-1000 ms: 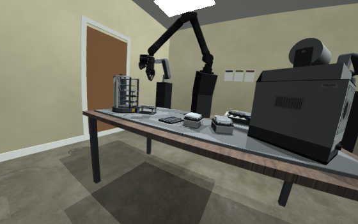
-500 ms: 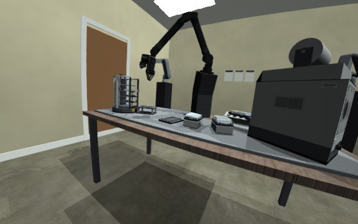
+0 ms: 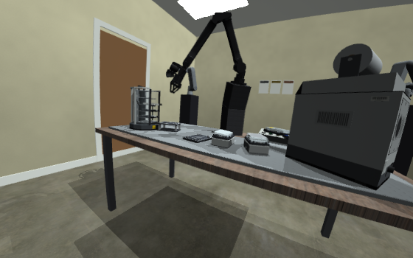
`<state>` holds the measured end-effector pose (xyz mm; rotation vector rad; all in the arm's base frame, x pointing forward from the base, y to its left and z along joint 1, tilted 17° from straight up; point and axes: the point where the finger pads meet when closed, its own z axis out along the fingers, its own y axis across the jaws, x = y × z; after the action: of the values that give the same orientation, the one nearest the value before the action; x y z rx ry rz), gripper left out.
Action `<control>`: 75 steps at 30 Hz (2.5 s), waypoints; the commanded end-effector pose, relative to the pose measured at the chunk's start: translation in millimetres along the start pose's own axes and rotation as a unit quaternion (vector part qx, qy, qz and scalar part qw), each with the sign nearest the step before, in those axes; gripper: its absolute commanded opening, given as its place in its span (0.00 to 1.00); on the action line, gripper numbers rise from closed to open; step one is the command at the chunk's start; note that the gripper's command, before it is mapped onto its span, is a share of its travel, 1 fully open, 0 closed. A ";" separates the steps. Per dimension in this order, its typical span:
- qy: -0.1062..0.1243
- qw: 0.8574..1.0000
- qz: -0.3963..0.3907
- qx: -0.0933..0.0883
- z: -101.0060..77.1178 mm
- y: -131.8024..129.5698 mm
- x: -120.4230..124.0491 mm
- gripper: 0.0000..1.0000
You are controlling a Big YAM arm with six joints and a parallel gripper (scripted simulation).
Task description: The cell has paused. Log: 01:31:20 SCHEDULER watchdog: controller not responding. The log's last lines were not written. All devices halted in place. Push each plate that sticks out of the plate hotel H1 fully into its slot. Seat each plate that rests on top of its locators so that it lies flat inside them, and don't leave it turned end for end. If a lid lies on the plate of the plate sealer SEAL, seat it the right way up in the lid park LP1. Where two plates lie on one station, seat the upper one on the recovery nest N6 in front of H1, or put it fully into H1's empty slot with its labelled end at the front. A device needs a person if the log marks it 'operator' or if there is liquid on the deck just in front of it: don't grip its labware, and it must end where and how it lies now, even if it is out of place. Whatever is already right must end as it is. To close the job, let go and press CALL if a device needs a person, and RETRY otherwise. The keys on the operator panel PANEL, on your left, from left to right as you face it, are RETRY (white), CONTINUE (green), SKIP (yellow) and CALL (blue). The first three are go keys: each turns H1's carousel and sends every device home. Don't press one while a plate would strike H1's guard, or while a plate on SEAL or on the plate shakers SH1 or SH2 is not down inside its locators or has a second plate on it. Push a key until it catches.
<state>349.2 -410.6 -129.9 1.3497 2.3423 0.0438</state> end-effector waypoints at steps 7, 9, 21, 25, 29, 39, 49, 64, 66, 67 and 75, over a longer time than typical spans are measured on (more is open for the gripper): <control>-0.083 0.996 0.027 0.006 6.8 7.6 5.7 1.00; -0.105 0.994 0.031 0.008 6.6 7.7 5.7 1.00; -0.218 0.974 0.053 0.020 5.3 7.7 6.1 1.00; -0.262 0.963 0.062 0.025 4.8 7.7 6.4 1.00; -0.303 0.950 0.069 0.030 4.4 7.6 6.7 1.00; -0.311 0.947 0.069 0.031 -1.9 4.6 -6.8 1.00; -0.312 0.947 0.069 0.026 31.9 12.0 8.2 0.88; -0.310 0.948 0.071 0.029 51.0 9.6 17.2 0.62; -0.301 0.950 0.071 0.032 65.1 7.5 21.1 0.58; -0.298 0.951 0.071 0.033 71.0 7.0 21.4 0.56; -0.297 0.952 0.069 0.032 100.7 7.0 15.4 0.44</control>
<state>376.1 -412.1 -207.6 1.3198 1.7462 -0.3638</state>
